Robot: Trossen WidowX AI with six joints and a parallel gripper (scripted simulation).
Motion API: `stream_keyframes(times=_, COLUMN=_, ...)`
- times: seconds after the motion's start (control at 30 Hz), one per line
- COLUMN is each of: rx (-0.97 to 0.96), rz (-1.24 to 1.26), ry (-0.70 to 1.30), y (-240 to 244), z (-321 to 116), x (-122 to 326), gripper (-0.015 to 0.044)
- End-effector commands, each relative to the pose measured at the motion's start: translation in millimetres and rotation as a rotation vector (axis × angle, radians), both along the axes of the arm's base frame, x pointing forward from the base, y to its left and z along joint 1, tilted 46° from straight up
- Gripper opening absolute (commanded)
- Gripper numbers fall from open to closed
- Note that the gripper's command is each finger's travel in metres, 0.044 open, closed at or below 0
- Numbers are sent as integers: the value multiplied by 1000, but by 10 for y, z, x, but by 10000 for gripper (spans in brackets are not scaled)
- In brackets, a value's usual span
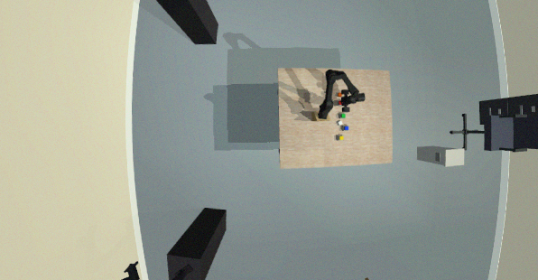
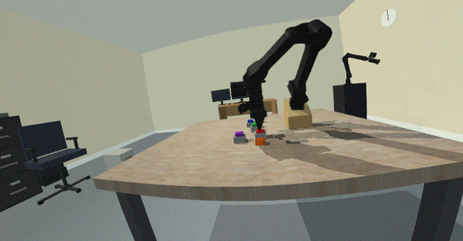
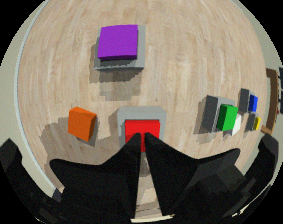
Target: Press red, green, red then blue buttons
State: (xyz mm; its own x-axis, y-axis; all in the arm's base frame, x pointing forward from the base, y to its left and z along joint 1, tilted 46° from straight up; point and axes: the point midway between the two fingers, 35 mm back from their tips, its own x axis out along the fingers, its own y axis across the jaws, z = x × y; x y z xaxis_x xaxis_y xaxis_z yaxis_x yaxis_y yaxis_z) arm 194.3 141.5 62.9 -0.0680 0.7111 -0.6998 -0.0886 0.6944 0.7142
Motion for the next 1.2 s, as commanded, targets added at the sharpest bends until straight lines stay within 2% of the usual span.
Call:
stream_keyframes(times=0.0, rx=4, rz=-1, ry=10, y=16, z=-22, x=-26, gripper=20)
stream_keyframes(times=0.53, rx=4, rz=-1, ry=10, y=16, z=-22, x=-26, gripper=20)
stream_keyframes(times=0.87, rx=0, rz=-1, ry=9, y=-279, z=255, x=16, gripper=20)
stream_keyframes(times=1.03, rx=-1, rz=-1, ry=11, y=-650, z=616, x=49, gripper=20)
stream_keyframes(times=1.17, rx=-1, rz=-1, ry=11, y=-671, z=626, x=55, gripper=20)
